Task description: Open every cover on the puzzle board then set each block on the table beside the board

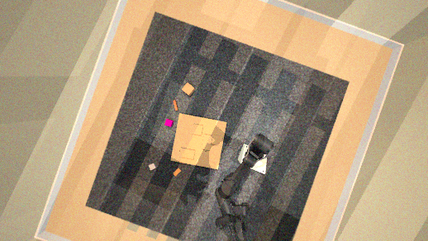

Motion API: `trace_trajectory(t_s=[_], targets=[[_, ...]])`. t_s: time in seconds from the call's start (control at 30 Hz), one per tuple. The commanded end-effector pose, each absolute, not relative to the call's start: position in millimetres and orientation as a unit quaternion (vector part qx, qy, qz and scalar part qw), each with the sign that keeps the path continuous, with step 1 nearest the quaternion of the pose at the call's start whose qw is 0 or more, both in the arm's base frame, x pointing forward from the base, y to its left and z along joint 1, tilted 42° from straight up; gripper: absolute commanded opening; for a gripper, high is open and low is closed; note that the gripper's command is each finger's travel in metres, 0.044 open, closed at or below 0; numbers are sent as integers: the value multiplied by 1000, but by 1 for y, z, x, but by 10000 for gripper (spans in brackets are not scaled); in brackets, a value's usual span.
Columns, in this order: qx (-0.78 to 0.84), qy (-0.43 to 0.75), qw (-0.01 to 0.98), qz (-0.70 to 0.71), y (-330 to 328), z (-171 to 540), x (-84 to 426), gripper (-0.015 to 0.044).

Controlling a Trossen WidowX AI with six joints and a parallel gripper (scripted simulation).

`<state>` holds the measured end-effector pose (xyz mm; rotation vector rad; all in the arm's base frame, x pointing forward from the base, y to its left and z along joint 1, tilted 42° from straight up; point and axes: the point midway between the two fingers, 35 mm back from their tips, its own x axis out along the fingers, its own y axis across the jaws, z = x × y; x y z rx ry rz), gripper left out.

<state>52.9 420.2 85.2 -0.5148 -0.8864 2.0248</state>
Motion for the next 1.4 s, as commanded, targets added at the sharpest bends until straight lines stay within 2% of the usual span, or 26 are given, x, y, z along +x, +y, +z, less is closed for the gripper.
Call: trace_trajectory(t_s=[0.0, 0.47, 1.37], targets=[[-206, -352, 424, 809, 420, 85, 54, 374], [-233, -206, 531, 788, 428, 67, 119, 6], [-257, 90, 705, 656, 389, 24, 243, 0]])
